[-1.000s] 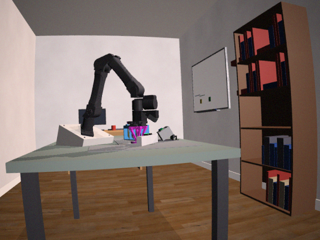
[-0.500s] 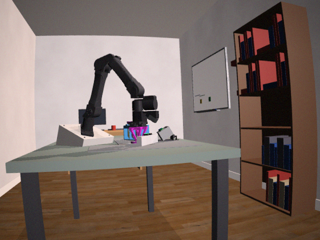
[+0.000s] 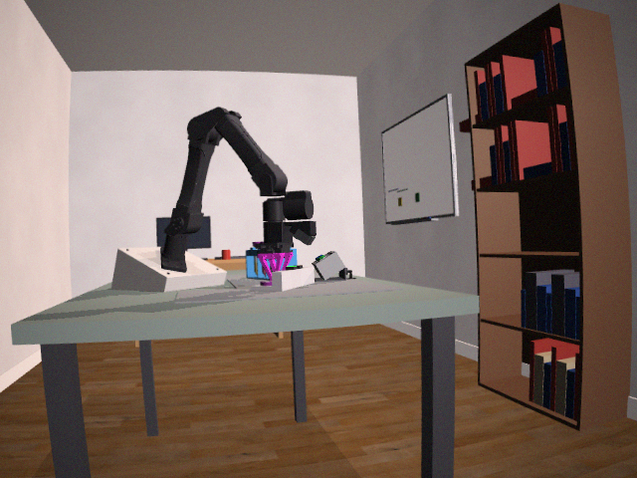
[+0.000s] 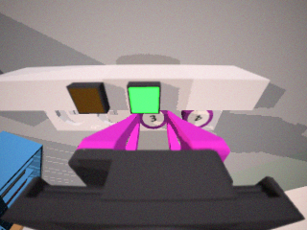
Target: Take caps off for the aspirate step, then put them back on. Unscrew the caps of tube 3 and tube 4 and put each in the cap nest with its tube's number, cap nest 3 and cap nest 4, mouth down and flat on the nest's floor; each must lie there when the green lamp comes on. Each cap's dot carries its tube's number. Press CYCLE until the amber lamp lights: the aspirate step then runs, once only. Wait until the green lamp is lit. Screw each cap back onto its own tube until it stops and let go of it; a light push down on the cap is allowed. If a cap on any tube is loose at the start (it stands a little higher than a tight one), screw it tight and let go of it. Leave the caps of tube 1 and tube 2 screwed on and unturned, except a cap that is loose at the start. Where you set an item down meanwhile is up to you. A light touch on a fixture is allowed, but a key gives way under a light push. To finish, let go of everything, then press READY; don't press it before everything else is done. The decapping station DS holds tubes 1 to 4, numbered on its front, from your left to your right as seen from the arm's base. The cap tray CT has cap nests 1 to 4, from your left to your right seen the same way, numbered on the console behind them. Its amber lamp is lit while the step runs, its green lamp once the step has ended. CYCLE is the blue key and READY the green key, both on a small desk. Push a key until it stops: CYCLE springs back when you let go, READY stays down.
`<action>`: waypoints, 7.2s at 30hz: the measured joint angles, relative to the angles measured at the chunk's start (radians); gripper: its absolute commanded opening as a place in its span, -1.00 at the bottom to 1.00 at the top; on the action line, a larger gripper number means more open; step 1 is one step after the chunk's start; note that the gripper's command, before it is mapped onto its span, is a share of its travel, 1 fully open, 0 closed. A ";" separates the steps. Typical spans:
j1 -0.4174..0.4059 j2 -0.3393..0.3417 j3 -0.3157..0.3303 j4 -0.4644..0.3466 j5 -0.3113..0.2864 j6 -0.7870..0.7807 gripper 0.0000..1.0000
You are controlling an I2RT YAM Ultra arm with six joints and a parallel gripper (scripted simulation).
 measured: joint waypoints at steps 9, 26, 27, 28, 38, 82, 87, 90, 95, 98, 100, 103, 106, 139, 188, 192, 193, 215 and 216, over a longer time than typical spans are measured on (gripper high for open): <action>0.000 0.000 0.000 0.000 0.000 0.000 -1.00; 0.012 -0.103 0.093 -0.184 0.002 0.006 -1.00; 0.013 -0.113 0.106 -0.202 0.002 0.008 -1.00; 0.014 -0.122 0.118 -0.220 0.003 0.009 -1.00; 0.026 -0.171 0.225 -0.389 0.007 0.019 -1.00; 0.844 -0.178 0.209 -0.562 0.228 -0.858 -1.00; 0.950 -0.123 0.225 -0.564 0.246 -0.838 -1.00; 1.017 -0.076 0.256 -0.564 0.262 -0.788 -1.00; 1.144 0.035 0.321 -0.567 0.276 -0.679 -1.00; 1.194 0.087 0.351 -0.565 0.278 -0.626 -1.00; 1.200 0.086 0.353 -0.568 0.278 -0.606 -1.00; 1.200 0.084 0.359 -0.569 0.283 -0.588 -1.00; 1.200 0.084 0.362 -0.569 0.284 -0.579 -1.00; 1.173 0.090 0.293 -0.474 0.283 -0.595 -1.00; 1.177 0.095 0.283 -0.461 0.283 -0.589 -1.00; 1.177 0.096 0.282 -0.457 0.283 -0.591 -1.00; 1.176 0.097 0.282 -0.457 0.283 -0.591 -1.00; 1.167 0.100 0.266 -0.433 0.283 -0.602 -1.00; 1.167 0.100 0.266 -0.433 0.283 -0.602 -1.00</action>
